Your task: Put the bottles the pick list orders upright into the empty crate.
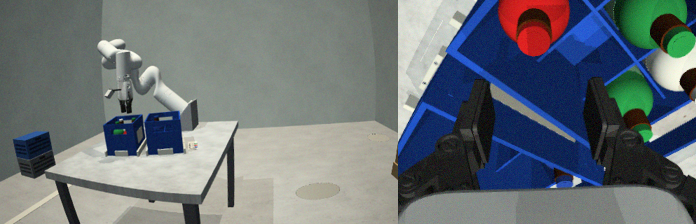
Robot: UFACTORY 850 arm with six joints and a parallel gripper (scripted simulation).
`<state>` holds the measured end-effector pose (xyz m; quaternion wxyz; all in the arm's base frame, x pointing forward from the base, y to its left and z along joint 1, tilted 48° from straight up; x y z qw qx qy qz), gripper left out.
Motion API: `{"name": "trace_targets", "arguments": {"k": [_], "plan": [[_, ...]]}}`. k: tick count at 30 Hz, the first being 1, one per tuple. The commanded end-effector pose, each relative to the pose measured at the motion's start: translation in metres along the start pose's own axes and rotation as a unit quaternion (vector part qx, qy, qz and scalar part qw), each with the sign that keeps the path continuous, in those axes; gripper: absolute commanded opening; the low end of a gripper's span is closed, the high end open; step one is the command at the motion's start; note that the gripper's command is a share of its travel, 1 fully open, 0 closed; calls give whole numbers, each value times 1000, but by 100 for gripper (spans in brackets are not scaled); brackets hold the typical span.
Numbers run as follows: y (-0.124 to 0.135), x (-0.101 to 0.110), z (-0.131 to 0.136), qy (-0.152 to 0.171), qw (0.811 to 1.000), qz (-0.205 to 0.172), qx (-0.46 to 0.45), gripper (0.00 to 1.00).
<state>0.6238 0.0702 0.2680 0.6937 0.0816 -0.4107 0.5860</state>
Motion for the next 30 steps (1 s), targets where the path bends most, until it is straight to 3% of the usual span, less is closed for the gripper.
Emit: {"name": "trace_targets", "arguments": {"k": [1, 9, 30], "plan": [[-8, 1, -1, 0, 1000, 0, 0, 65], [-8, 1, -1, 0, 1000, 0, 0, 65], [-8, -24, -1, 0, 1000, 0, 0, 65]]}}
Point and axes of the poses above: the point where the finger pads meet when closed, its own x axis back along the fingers, its own z axis across the jaws, y = z × x, the point moved 9 cm from there along x, back along the fingers, and after that the axes turned 5 degrees about x, right-handed, at the moved point
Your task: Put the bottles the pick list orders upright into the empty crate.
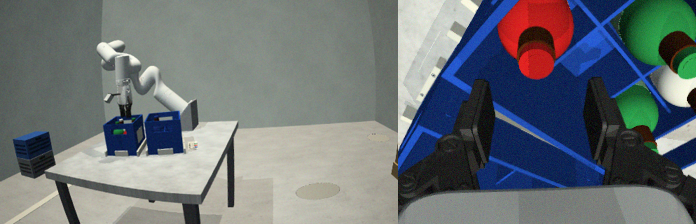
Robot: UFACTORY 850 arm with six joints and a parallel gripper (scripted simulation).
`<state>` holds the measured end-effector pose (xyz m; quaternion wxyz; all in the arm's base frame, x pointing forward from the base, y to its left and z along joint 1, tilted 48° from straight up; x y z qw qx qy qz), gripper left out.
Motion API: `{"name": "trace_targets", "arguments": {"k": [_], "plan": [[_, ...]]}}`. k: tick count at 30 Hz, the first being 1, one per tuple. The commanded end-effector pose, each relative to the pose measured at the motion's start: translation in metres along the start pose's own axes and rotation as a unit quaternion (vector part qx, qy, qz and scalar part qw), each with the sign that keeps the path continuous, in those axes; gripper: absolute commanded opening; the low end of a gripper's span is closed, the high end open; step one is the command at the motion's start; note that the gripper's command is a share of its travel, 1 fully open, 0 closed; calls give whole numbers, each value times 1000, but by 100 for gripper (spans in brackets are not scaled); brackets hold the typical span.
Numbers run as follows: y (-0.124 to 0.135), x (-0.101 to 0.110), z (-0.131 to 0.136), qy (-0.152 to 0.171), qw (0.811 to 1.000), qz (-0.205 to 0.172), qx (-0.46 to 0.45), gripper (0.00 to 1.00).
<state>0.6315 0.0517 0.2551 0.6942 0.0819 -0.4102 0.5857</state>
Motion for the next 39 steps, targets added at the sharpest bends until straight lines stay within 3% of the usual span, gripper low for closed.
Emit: {"name": "trace_targets", "arguments": {"k": [1, 39], "plan": [[0, -3, 0, -1, 1000, 1, 0, 65], [0, -49, 0, -1, 1000, 1, 0, 65]]}}
Point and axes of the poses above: the point where the finger pads meet when closed, its own x axis back along the fingers, its own z axis across the jaws, y = z × x, the point moved 9 cm from there along x, back along the fingers, and after that the axes turned 5 degrees about x, right-handed, at the moved point
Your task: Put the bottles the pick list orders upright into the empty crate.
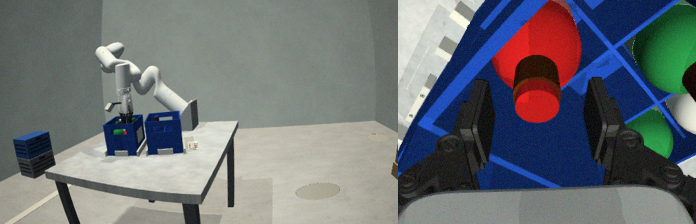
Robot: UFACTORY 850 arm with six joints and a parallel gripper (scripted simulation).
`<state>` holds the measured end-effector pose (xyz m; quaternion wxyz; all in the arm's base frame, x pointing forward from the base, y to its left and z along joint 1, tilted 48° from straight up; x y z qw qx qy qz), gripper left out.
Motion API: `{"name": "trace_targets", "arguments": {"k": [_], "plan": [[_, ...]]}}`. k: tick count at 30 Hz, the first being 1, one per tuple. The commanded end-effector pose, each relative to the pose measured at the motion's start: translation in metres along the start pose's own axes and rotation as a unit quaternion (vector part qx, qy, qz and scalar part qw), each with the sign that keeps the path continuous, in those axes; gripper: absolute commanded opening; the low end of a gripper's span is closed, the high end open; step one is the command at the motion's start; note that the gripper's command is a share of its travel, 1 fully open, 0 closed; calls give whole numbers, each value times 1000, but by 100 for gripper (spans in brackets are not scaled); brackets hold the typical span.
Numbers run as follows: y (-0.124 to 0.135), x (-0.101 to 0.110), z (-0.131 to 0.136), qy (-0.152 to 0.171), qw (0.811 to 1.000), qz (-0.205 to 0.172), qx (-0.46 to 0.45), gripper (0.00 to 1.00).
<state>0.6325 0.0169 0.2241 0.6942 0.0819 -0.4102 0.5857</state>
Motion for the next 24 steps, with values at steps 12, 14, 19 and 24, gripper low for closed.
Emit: {"name": "trace_targets", "arguments": {"k": [12, 14, 19, 24], "plan": [[0, -15, 0, -1, 1000, 1, 0, 65], [0, -16, 0, -1, 1000, 1, 0, 65], [0, -16, 0, -1, 1000, 1, 0, 65], [0, -16, 0, -1, 1000, 1, 0, 65]]}}
Point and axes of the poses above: the point where the finger pads meet when closed, its own x axis back along the fingers, its own z axis across the jaws, y = z × x, the point moved 9 cm from there along x, back along the fingers, and after that the axes turned 5 degrees about x, right-handed, at the moved point
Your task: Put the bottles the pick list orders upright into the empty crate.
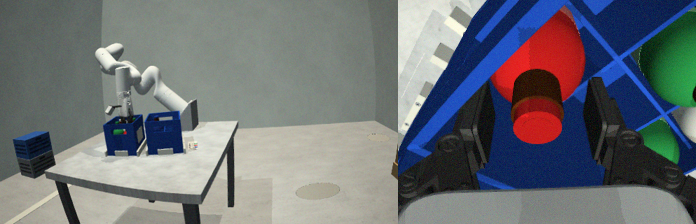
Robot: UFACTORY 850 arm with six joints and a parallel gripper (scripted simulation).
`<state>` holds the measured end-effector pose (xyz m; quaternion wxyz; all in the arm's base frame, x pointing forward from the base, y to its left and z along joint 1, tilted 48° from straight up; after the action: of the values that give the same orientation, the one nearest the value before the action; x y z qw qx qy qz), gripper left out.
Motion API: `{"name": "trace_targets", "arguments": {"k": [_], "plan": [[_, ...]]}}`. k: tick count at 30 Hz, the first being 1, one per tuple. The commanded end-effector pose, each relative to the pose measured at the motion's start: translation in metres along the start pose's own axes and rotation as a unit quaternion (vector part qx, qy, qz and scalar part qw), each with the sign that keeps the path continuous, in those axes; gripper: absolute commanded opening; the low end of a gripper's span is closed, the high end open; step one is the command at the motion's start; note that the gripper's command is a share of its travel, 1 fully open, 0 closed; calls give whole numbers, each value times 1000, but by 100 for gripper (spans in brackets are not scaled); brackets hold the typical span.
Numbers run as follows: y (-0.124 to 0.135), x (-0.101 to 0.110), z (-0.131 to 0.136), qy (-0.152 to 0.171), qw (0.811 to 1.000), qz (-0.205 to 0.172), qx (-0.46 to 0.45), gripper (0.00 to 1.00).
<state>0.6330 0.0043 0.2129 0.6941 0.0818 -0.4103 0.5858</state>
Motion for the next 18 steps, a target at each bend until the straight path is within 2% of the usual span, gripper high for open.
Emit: {"name": "trace_targets", "arguments": {"k": [1, 2, 18], "plan": [[0, 1, 0, -1, 1000, 1, 0, 65], [0, 4, 0, 0, 1000, 1, 0, 0], [0, 4, 0, 0, 1000, 1, 0, 0]]}}
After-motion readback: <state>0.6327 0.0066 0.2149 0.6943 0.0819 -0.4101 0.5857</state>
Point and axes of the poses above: the point where the finger pads meet when closed, its own x axis back along the fingers, its own z axis across the jaws, y = z × x, the point moved 9 cm from there along x, back along the fingers, and after that the axes turned 5 degrees about x, right-handed, at the moved point
